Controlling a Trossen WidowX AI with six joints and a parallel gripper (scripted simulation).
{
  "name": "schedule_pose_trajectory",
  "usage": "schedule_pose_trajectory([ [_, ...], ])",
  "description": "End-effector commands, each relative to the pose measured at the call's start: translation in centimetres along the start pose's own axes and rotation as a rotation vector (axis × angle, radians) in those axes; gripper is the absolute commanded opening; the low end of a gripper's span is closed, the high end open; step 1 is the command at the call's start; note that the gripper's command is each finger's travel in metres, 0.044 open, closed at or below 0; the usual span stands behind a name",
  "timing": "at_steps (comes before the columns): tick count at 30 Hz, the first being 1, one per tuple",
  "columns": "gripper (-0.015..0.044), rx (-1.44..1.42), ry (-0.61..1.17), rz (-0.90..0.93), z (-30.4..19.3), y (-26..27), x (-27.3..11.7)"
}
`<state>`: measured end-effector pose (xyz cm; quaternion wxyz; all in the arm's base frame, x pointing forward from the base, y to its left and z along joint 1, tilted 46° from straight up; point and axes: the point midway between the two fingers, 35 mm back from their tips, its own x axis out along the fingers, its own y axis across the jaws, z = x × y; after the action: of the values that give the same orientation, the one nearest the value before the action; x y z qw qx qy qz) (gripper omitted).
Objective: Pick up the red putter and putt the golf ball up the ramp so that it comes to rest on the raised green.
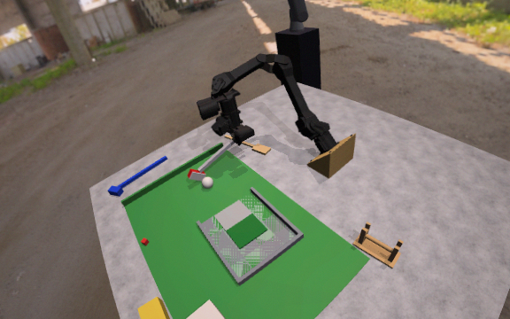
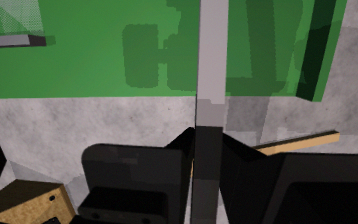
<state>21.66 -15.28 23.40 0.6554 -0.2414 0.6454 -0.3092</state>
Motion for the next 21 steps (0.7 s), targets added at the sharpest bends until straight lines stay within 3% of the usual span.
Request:
schedule_pose_trajectory([
  [1, 0.0, 0.001, 0.0, 0.0, 0.0, 0.0, 0.0],
  [12, 0.0, 0.005, -0.009, 0.001, 0.0, -3.0, 0.2],
  [21, 0.0, 0.005, 0.0, 0.001, 0.1, -1.8, 0.3],
])
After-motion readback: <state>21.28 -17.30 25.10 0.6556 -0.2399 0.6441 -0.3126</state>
